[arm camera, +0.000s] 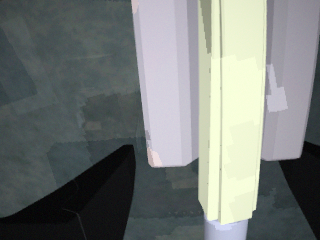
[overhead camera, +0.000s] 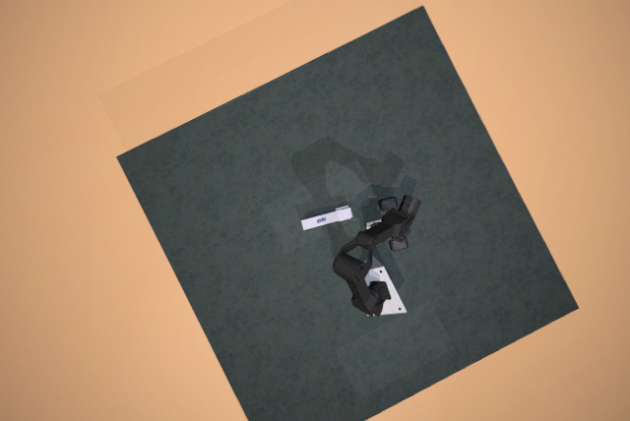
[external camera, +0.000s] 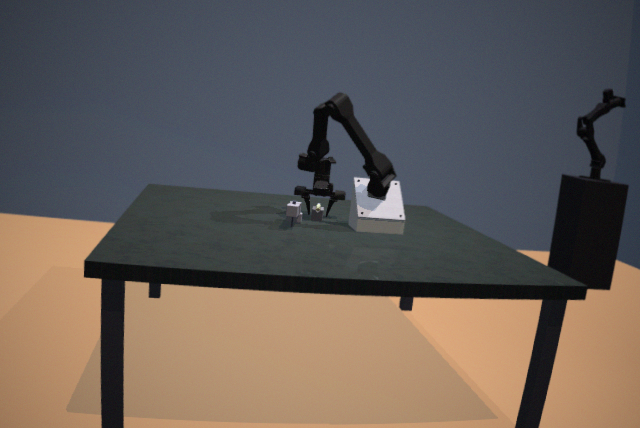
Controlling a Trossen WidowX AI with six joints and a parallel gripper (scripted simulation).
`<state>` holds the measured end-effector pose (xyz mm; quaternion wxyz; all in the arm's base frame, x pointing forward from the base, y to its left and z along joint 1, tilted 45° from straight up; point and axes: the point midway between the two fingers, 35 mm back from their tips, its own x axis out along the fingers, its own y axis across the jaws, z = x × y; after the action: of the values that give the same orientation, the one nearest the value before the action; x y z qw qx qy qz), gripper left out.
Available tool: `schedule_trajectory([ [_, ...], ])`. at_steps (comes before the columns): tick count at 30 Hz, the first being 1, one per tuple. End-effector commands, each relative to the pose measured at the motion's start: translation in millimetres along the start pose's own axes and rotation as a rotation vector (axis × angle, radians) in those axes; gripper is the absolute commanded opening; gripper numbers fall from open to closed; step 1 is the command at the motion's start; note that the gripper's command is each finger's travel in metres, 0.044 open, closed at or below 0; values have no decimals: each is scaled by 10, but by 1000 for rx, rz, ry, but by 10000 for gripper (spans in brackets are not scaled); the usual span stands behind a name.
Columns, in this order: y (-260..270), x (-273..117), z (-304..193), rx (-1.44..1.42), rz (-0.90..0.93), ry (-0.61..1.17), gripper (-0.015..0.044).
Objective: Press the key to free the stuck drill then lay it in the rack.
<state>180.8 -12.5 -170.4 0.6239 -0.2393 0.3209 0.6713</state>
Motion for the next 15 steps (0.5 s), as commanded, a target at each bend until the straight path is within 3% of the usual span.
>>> schedule_trajectory([
  [1,-1,-5,-3,1,-1,0,394],
  [3,-2,-29,-3,1,0,0,440],
  [15,34,-570,17,1,3,-6,440],
])
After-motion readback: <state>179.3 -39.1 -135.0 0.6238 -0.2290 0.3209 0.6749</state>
